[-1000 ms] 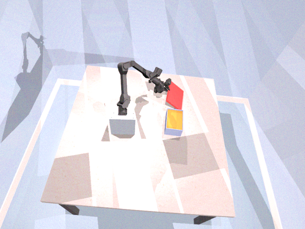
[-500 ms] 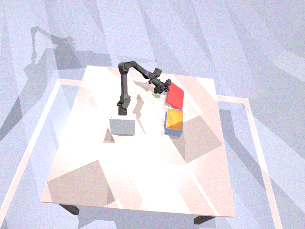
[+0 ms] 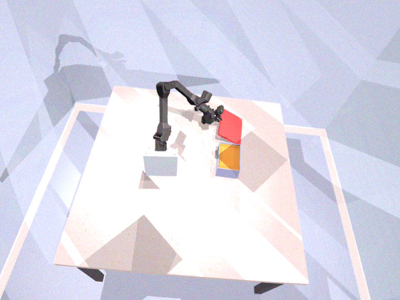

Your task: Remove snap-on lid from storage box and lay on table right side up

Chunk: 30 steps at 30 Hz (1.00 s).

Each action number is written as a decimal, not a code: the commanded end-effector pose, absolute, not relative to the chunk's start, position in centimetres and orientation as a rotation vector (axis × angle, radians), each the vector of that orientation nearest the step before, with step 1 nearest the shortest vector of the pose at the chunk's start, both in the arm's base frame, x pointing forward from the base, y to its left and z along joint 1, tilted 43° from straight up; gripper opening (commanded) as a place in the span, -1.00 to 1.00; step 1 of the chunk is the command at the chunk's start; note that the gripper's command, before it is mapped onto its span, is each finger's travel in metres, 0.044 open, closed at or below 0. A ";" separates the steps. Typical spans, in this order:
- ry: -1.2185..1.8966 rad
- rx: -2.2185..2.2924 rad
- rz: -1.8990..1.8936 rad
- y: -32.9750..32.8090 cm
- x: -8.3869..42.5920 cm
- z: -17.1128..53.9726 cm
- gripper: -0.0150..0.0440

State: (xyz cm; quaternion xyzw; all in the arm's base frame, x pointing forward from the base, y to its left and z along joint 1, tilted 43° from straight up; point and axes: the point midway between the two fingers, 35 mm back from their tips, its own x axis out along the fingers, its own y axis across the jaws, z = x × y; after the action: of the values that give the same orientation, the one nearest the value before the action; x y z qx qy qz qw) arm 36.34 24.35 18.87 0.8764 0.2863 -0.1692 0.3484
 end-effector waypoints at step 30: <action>0.757 2.256 -0.465 25.4 36.3 17.7 0.44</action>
State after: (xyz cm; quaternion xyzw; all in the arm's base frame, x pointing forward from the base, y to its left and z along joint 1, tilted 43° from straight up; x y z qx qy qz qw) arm 36.27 25.39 17.62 0.8716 0.2903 -0.1798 0.3516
